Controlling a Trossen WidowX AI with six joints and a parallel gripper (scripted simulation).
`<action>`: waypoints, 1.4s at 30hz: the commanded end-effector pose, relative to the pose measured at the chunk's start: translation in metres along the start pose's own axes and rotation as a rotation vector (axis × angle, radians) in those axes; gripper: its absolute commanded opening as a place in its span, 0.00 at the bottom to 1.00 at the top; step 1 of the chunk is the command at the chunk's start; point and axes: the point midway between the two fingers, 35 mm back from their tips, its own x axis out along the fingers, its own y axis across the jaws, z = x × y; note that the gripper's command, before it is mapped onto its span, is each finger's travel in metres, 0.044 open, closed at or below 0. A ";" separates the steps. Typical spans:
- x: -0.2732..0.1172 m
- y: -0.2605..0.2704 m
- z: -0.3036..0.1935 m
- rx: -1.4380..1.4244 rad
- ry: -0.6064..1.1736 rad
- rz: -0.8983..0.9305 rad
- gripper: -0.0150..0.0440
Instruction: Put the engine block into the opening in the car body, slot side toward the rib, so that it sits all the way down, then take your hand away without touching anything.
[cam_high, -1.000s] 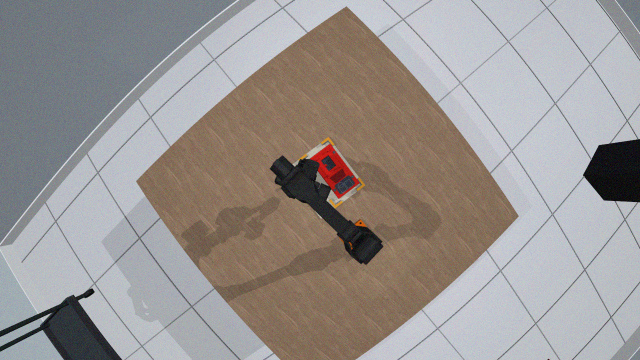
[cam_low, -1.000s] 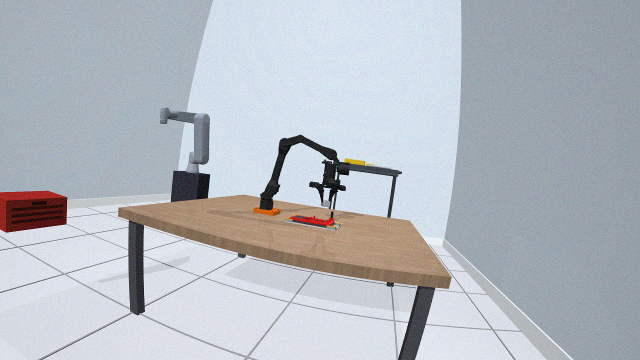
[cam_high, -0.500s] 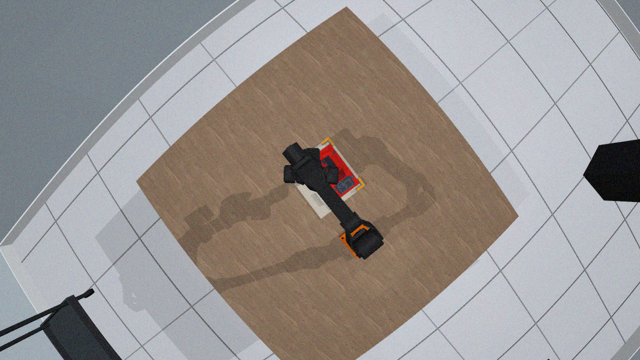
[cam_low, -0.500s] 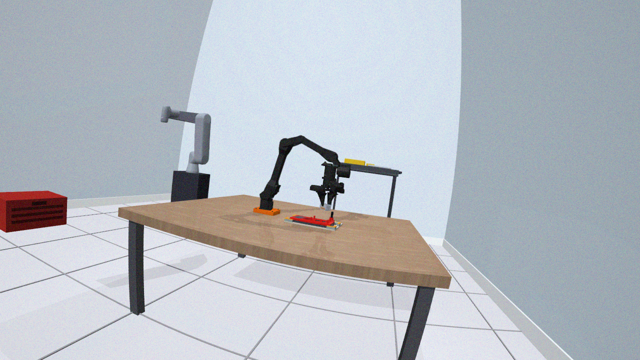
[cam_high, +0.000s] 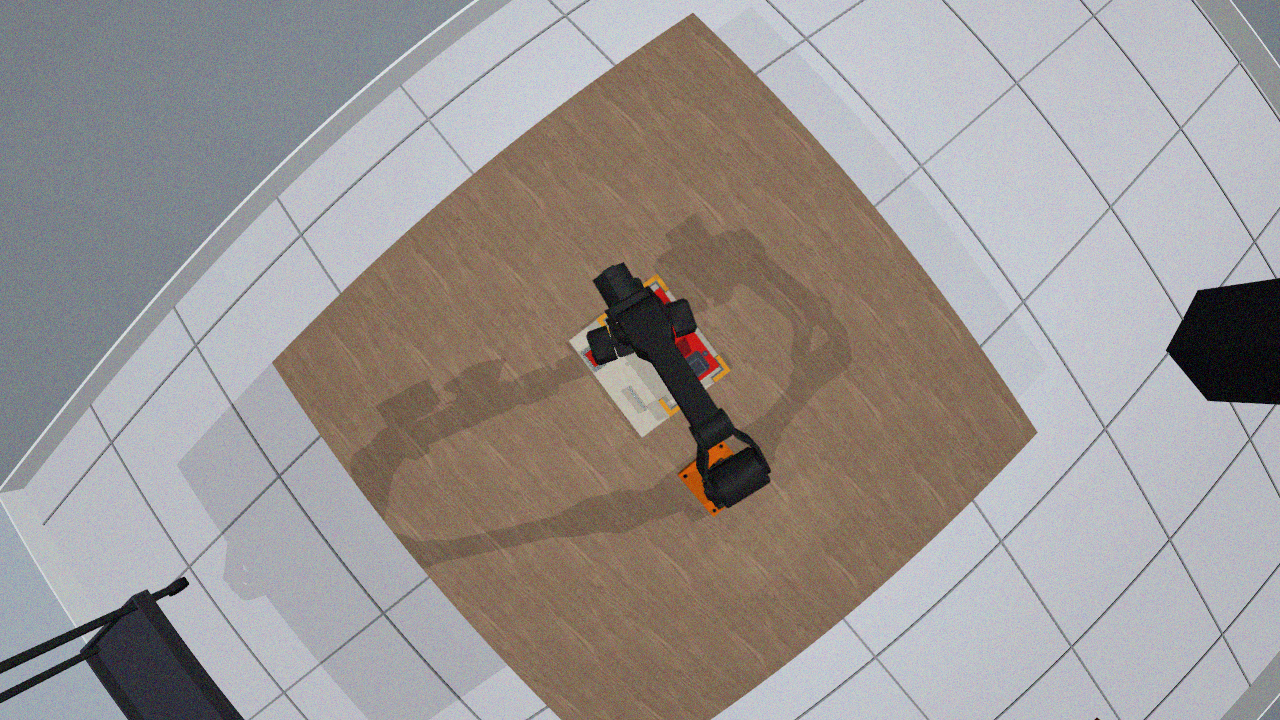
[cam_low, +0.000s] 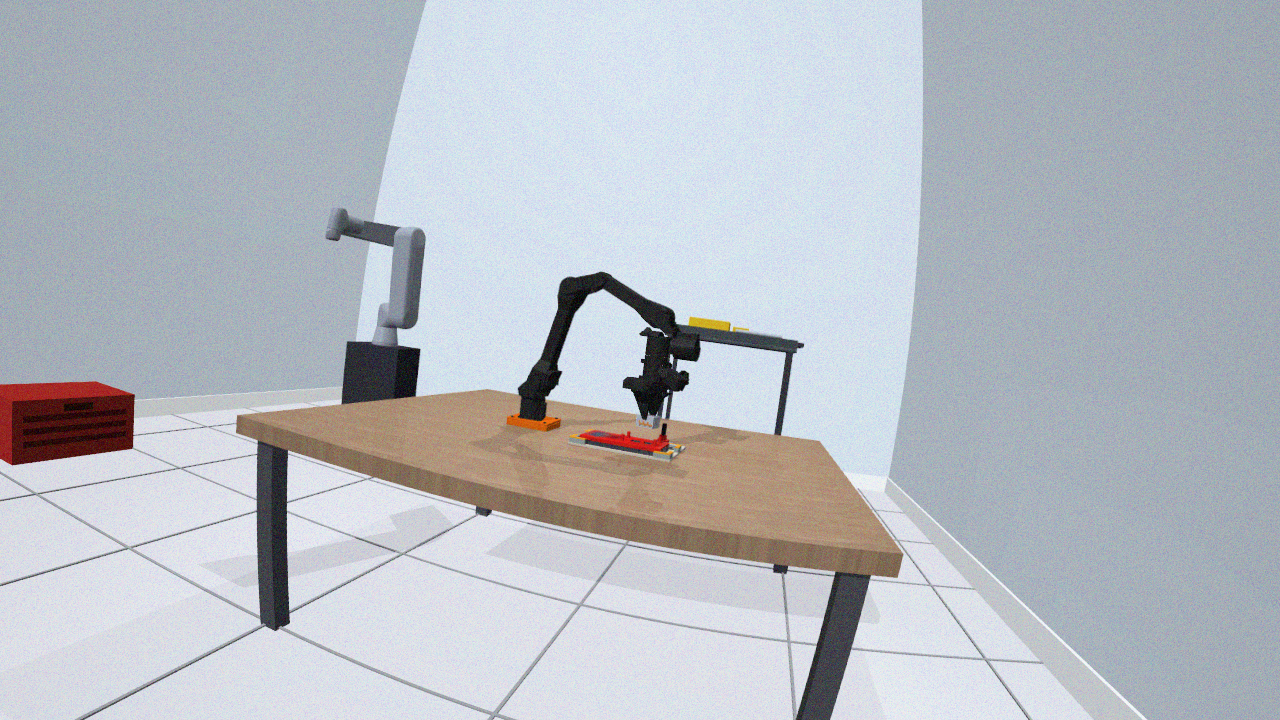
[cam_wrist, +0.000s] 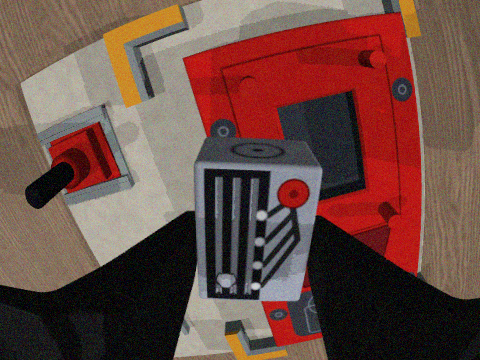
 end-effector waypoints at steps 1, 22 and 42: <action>0.006 -0.011 0.004 -0.097 0.005 0.000 0.25; 0.013 -0.037 0.011 -0.337 0.005 -0.003 0.52; 0.013 -0.037 0.011 -0.312 0.005 -0.003 0.52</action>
